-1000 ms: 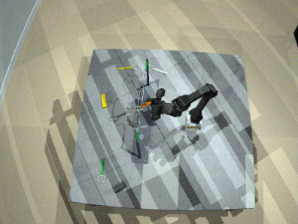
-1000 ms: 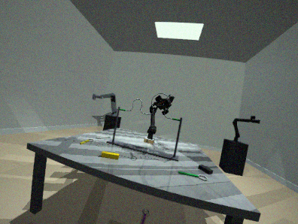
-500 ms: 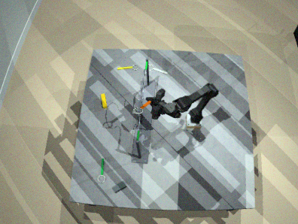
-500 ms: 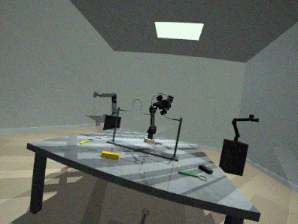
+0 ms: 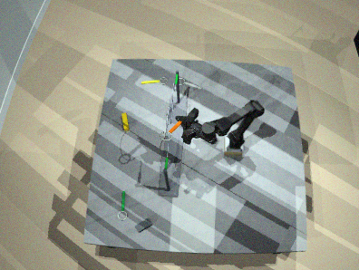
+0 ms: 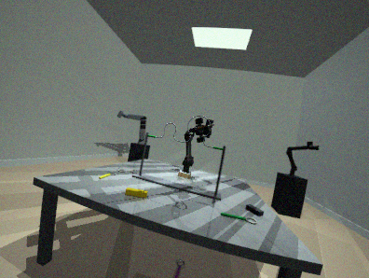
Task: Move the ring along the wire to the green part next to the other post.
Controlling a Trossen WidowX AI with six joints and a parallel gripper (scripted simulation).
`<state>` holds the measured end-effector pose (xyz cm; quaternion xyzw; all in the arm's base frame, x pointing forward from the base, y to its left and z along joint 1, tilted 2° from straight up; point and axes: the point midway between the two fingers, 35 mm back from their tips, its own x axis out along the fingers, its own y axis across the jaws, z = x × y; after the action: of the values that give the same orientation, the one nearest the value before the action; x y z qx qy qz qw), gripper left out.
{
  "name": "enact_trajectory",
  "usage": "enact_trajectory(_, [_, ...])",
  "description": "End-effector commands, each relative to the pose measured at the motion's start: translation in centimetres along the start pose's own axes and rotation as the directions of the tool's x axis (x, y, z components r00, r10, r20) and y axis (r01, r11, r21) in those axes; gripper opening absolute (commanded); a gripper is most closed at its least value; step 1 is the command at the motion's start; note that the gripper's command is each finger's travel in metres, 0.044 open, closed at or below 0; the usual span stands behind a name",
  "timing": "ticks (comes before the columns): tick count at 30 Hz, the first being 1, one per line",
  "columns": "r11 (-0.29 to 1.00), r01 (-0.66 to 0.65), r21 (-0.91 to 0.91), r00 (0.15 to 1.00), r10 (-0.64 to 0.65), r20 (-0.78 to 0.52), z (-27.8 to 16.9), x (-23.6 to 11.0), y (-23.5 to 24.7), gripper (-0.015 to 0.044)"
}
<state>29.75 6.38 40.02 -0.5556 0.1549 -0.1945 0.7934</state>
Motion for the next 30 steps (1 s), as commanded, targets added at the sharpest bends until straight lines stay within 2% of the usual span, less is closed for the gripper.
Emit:
enact_trajectory(1, [0.998,0.028,-0.05,1.0,-0.028,0.001,-0.2,0.0,-0.2,-0.015])
enact_trajectory(30, [0.916,0.197,-0.349,0.98,-0.183,0.073,0.0,0.0,-1.2,-0.015])
